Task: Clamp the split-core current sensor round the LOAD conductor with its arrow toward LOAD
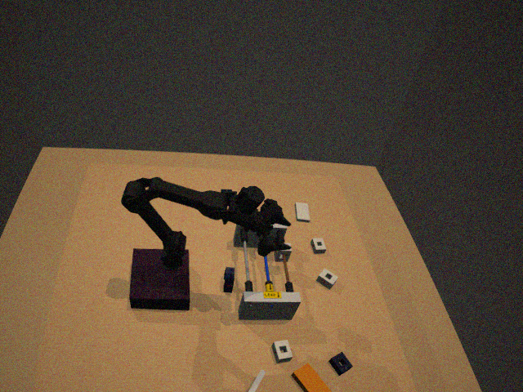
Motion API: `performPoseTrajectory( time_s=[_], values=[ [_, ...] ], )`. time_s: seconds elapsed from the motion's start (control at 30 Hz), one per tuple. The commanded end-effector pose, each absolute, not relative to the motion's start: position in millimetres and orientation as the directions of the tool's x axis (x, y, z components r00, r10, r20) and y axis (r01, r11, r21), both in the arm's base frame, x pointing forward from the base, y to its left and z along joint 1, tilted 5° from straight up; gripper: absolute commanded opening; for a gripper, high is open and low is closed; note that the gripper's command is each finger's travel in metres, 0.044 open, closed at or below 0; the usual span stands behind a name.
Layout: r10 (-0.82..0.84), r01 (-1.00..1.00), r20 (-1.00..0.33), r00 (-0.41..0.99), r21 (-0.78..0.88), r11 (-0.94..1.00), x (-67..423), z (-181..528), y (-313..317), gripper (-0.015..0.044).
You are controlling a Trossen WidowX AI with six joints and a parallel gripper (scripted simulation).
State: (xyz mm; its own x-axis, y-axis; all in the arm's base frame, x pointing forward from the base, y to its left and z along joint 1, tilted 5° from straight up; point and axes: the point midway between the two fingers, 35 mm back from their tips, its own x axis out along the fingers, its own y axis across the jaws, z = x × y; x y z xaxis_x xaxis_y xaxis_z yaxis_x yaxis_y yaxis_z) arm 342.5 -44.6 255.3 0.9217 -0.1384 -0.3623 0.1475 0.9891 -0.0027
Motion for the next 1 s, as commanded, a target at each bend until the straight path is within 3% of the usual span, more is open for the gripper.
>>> performPoseTrajectory(
  time_s=[0.0,0.2,0.97],
  values=[
    [-0.228,0.285,-0.656,0.720,-0.021,0.958,339,206,-86,0.0440],
    [-0.234,0.413,-0.908,0.349,-0.075,0.907,306,156,-126,0.0440],
    [-0.232,0.416,-0.913,0.337,-0.077,0.906,305,155,-126,0.0440]
  ],
)
